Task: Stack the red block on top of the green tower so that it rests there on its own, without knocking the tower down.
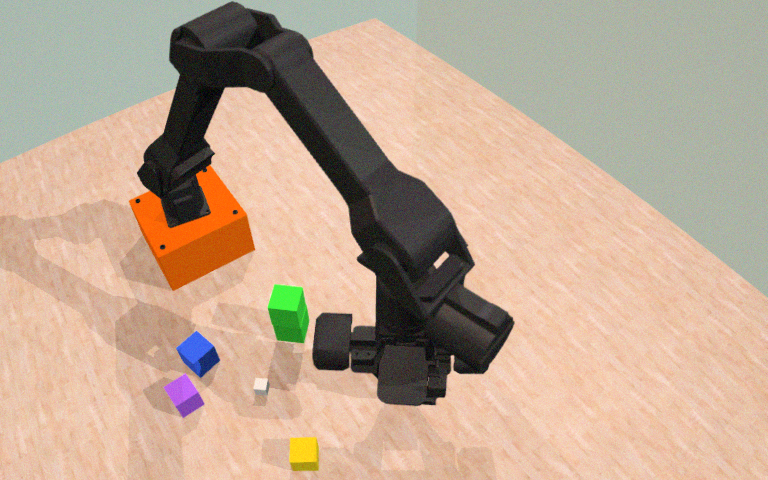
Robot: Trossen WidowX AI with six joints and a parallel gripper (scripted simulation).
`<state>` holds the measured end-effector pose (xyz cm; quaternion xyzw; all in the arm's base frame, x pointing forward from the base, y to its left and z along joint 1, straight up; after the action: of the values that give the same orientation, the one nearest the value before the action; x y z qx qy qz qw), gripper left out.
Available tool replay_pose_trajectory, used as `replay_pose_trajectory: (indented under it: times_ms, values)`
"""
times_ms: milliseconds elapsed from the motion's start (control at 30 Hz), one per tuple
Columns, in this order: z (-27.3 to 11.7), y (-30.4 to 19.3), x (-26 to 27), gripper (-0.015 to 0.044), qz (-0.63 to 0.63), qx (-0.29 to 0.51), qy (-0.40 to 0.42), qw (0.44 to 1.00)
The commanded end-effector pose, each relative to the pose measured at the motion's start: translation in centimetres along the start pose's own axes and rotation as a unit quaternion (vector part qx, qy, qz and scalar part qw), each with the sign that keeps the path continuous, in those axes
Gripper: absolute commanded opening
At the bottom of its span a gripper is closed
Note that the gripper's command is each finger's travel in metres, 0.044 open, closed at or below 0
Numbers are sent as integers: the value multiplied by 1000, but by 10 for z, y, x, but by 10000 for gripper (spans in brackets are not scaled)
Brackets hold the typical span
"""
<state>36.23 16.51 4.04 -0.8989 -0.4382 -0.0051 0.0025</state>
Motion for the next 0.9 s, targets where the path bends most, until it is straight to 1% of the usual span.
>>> replay_pose_trajectory:
  times_ms: [0, 467, 867]
  values:
    - [-25, 2, 3, 0, 2, -8, 10, 1000]
    - [-93, 1, 2, 0, 2, -8, 10, 1000]
    - [-97, -2, -2, 0, 2, -7, 11, 1000]
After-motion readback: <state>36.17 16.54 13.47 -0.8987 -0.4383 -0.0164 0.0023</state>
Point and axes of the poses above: the point midway between the two fingers, 35 mm back from their tips, its own z axis out along the fingers, its own x axis across the jaws, y = z × x, the point moved 4 cm from there along -z, back along the fingers, and after that the axes turned 10 degrees about z, right-handed, at the moved point
